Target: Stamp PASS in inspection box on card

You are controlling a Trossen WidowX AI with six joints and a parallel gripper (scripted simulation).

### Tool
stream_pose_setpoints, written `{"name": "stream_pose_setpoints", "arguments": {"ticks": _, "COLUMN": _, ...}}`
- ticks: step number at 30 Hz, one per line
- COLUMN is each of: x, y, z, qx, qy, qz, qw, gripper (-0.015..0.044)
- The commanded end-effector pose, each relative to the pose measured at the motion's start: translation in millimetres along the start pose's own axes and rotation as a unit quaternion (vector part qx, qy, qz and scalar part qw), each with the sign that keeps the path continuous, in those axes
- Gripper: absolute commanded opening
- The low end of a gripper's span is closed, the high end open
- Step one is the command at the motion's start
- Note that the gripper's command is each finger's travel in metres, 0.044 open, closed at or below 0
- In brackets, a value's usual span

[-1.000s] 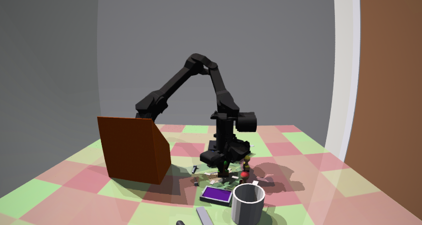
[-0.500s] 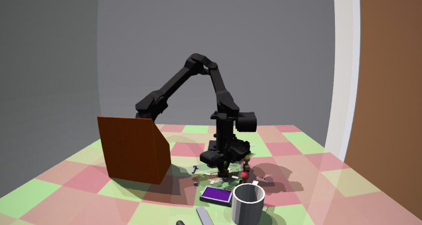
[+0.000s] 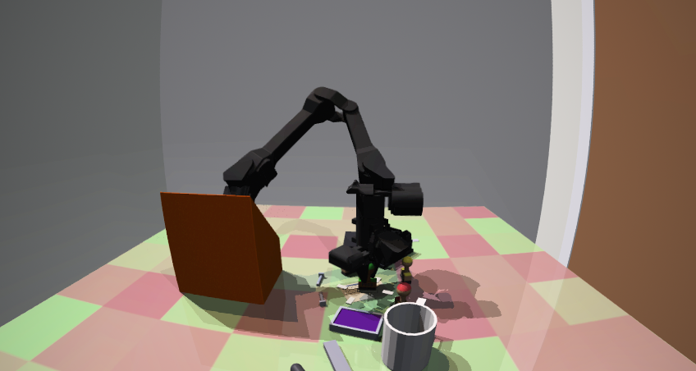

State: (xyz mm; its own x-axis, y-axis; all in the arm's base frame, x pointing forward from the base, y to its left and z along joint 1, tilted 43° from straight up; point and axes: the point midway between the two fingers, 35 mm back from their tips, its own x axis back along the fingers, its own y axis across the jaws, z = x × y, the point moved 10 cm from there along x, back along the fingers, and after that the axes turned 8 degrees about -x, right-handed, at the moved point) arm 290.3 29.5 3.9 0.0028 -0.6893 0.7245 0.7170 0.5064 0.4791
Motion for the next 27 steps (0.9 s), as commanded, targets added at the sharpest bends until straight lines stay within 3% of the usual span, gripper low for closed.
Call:
{"name": "stream_pose_setpoints", "arguments": {"ticks": 1, "x": 2, "y": 1, "z": 0, "qx": 0.002, "qy": 0.0, "qz": -0.001, "qw": 1.0, "gripper": 0.0}}
{"name": "stream_pose_setpoints", "arguments": {"ticks": 27, "x": 42, "y": 2, "z": -2, "qx": 0.002, "qy": -0.002, "qz": 0.0, "qw": 1.0, "gripper": 0.0}}
